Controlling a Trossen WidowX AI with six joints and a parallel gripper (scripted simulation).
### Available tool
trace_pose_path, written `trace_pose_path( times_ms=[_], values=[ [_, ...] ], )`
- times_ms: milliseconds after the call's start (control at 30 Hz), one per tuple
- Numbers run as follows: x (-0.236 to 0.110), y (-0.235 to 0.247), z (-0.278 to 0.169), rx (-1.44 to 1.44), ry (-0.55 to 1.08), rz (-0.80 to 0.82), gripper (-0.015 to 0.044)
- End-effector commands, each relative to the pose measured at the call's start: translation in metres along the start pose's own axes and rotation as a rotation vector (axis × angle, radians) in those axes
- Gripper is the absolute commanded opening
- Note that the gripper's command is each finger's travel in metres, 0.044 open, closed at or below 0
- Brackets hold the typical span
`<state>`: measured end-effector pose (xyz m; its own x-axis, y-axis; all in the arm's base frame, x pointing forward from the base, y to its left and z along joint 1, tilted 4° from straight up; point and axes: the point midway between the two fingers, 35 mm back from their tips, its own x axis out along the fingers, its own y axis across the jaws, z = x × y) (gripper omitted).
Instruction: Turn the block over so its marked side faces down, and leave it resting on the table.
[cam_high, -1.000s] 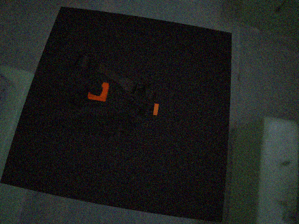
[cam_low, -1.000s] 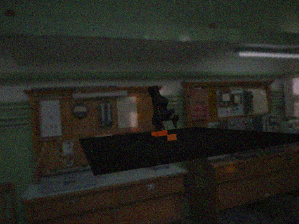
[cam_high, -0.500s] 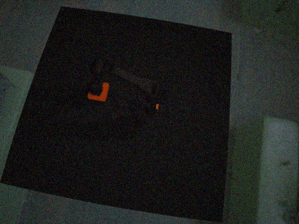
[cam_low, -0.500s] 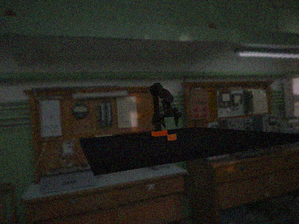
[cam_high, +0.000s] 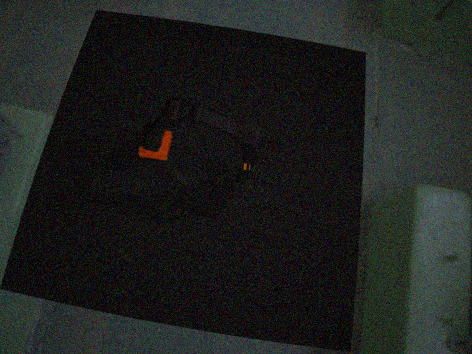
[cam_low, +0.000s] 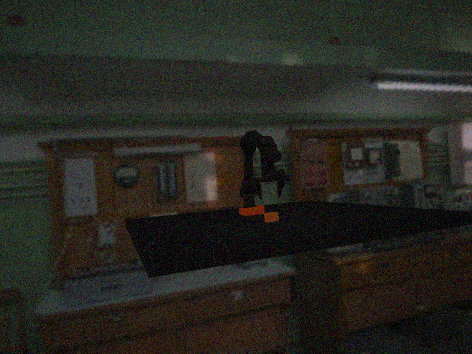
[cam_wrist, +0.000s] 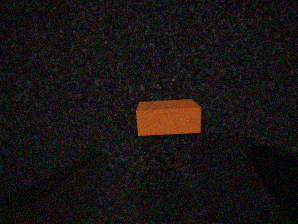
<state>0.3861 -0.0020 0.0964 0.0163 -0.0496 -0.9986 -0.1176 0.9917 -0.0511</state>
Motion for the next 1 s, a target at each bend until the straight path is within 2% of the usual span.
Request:
trace_pose_path(
  times_ms=[0, 967],
  values=[
    [0.024, -0.001, -0.001, 0.002, 0.015, -0.006, 0.0440],
    [0.072, -0.001, -0.001, 0.002, 0.016, -0.006, 0.0440]
  ],
)
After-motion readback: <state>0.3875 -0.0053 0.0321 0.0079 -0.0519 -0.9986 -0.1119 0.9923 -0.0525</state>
